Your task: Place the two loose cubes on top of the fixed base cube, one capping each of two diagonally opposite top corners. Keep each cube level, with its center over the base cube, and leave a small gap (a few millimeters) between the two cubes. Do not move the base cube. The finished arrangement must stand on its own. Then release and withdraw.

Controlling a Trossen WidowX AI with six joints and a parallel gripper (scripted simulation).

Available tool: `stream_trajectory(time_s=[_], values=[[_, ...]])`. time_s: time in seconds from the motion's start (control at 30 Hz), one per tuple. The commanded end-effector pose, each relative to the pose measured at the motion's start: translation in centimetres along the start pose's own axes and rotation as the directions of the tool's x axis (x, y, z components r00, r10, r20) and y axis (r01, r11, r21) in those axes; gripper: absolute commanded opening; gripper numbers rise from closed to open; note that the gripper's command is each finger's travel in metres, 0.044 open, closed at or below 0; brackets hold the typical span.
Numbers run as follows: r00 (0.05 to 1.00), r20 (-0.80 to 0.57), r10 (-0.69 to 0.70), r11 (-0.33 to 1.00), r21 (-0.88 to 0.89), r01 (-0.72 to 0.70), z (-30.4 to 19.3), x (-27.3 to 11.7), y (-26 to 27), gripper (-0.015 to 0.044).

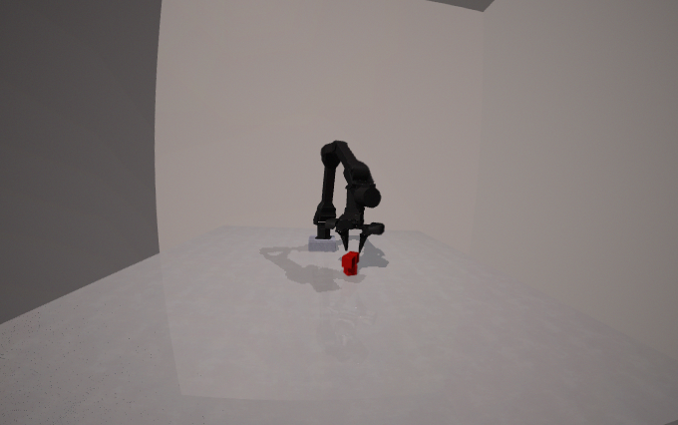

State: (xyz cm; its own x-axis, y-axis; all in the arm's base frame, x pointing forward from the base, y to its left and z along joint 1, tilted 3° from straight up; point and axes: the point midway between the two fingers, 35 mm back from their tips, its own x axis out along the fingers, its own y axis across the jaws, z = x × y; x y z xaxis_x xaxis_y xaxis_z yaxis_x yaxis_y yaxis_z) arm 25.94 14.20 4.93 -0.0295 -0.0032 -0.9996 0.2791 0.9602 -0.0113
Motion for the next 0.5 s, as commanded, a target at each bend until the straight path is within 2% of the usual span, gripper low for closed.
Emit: stream_trajectory(time_s=[0.0,0.47], values=[[1.0,0.008,0.008,1.0,0.0,-0.008,0.1,-0.8,0.1,0.0205],[1.0,0.008,0.008,1.0,0.0,-0.008,0.1,-2.3,0.1,0.0205]])
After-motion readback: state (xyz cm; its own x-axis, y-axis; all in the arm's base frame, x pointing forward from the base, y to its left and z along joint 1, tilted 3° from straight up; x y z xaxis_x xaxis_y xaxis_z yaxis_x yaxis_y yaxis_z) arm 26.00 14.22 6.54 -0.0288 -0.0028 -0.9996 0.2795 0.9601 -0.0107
